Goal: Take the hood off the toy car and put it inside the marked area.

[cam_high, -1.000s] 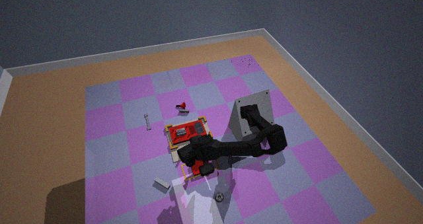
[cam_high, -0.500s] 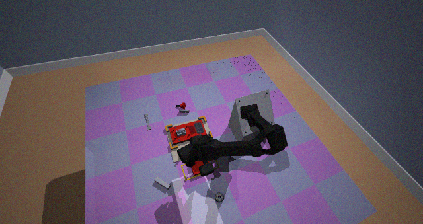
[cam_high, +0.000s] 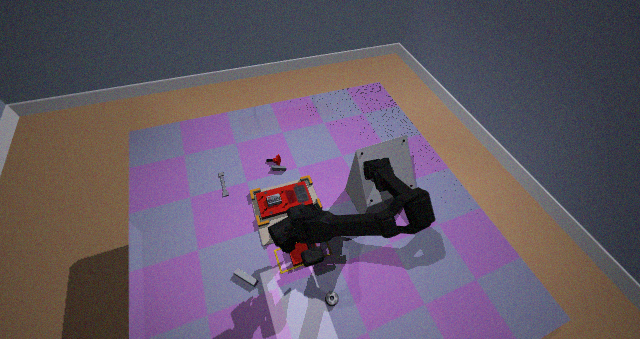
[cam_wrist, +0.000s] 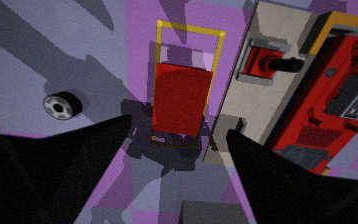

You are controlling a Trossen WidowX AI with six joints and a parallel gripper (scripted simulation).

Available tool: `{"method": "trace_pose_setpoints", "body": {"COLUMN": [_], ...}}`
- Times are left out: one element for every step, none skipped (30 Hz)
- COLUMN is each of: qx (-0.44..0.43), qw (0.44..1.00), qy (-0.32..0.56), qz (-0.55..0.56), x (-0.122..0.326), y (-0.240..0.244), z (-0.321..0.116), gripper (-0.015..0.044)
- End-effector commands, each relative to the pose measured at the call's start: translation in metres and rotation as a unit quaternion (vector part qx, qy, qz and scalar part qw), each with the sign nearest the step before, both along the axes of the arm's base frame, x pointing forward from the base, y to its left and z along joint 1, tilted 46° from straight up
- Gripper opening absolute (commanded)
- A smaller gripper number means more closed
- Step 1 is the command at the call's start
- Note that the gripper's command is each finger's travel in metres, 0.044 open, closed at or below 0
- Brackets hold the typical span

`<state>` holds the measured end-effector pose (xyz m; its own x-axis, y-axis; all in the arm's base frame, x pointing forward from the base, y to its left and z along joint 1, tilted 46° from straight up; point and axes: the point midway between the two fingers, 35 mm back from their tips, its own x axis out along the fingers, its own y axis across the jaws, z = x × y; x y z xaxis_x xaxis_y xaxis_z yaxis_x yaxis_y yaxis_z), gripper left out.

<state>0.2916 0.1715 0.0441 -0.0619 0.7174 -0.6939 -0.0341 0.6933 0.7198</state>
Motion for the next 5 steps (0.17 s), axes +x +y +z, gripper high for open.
{"method": "trace_pose_setpoints", "body": {"qx": [0.002,0.002,0.002,0.002,0.002], "qw": [1.0,1.0,1.0,1.0,1.0], "qy": [-0.002,-0.002,-0.002,-0.002,-0.002], "qz": [0.002,0.002,0.002,0.002,0.002], "x": [-0.0001,-0.0001,-0.0001,-0.0001,-0.0001], "y": [0.0003,0.0003,0.0003,0.0003,0.0003], "z": [0.0014,0.0014,0.0014,0.0014,0.0014], "gripper": [0.044,0.044,0.044,0.044,0.044]}}
